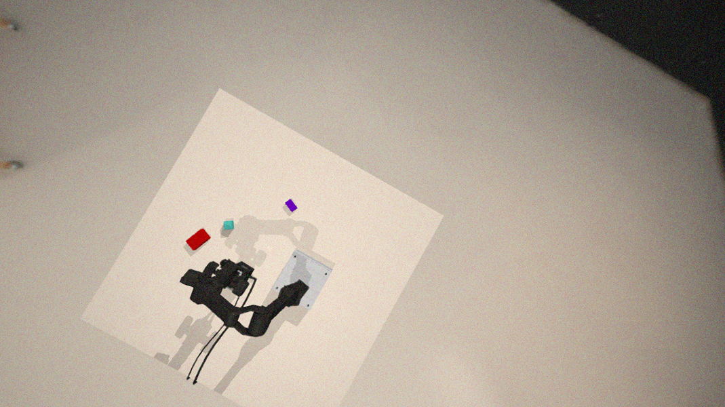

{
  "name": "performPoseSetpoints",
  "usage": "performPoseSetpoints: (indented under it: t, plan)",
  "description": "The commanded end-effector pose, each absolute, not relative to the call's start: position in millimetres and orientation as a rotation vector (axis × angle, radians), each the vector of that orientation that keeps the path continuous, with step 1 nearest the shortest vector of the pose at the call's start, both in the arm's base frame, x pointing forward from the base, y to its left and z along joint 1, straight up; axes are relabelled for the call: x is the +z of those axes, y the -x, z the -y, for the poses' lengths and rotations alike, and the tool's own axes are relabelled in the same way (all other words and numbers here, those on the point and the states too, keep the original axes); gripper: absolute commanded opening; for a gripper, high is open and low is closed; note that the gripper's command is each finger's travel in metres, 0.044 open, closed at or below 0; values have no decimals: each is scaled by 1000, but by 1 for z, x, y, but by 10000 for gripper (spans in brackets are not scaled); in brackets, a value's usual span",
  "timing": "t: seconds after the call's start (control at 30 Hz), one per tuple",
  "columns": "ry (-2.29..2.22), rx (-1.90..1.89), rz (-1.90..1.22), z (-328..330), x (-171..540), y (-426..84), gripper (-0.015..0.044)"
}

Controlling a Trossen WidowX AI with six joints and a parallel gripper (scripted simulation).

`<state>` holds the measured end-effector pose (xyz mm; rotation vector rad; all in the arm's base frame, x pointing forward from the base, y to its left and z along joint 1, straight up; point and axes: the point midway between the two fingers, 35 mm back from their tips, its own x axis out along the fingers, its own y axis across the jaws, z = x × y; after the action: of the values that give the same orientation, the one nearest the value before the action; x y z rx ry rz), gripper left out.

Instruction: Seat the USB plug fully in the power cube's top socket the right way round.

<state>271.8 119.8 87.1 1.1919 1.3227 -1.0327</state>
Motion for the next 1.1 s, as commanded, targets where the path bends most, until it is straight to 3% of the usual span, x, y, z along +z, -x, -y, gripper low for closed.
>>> performPoseSetpoints:
  t: [0.0,0.47,0.6,1.07]
  plan:
    - [-1186,-1032,-1328,-120,84,-272,0]
    - [-1186,-1032,-1328,-120,84,-272,0]
    - [-1192,-1032,-1323,-120,87,-272,95]
    - [-1192,-1032,-1323,-120,87,-272,95]
